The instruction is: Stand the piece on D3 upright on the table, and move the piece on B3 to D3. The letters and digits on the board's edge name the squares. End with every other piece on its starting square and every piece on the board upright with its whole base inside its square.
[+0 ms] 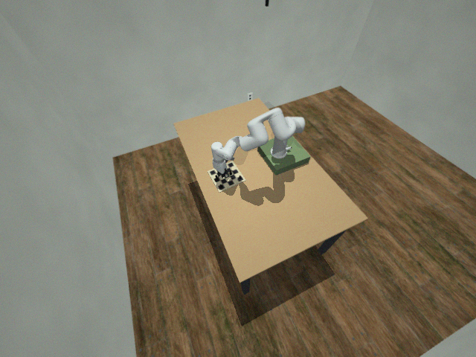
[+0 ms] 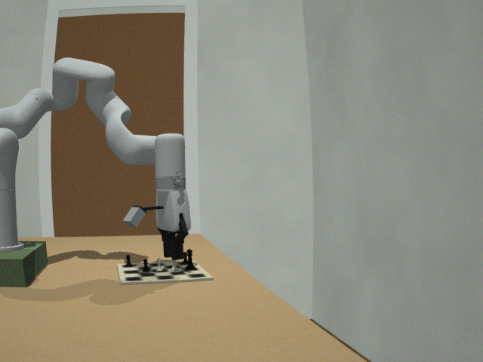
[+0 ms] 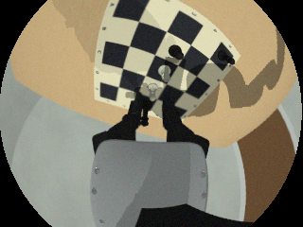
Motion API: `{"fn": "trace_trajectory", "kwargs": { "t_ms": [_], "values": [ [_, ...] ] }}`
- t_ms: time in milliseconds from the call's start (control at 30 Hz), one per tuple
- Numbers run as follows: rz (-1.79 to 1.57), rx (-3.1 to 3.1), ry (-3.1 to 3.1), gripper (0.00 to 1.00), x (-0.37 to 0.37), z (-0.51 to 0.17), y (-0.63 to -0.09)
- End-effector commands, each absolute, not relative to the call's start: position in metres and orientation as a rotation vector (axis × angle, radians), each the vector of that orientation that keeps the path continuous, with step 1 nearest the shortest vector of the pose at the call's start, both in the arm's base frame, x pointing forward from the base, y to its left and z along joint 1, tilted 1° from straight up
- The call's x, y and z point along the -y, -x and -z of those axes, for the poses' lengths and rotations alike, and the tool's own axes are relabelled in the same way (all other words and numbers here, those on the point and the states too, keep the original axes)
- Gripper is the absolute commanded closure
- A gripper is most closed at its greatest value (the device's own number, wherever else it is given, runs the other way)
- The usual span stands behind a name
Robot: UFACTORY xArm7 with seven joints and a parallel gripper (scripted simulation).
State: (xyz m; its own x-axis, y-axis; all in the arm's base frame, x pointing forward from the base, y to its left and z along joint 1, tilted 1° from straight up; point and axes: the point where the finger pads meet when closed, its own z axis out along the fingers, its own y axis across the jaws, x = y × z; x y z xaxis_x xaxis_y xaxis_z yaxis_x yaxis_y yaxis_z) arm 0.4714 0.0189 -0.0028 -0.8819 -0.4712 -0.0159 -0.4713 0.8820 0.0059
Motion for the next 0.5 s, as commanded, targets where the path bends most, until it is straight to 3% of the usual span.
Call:
{"fn": "trace_trajectory", "kwargs": {
  "t_ms": [0, 467],
  "values": [
    [-0.014, -3.031, 0.758, 0.66, -0.019, 0.008, -0.473],
    [-0.014, -3.031, 0.758, 0.66, -0.019, 0.027, -0.473]
  ]
}}
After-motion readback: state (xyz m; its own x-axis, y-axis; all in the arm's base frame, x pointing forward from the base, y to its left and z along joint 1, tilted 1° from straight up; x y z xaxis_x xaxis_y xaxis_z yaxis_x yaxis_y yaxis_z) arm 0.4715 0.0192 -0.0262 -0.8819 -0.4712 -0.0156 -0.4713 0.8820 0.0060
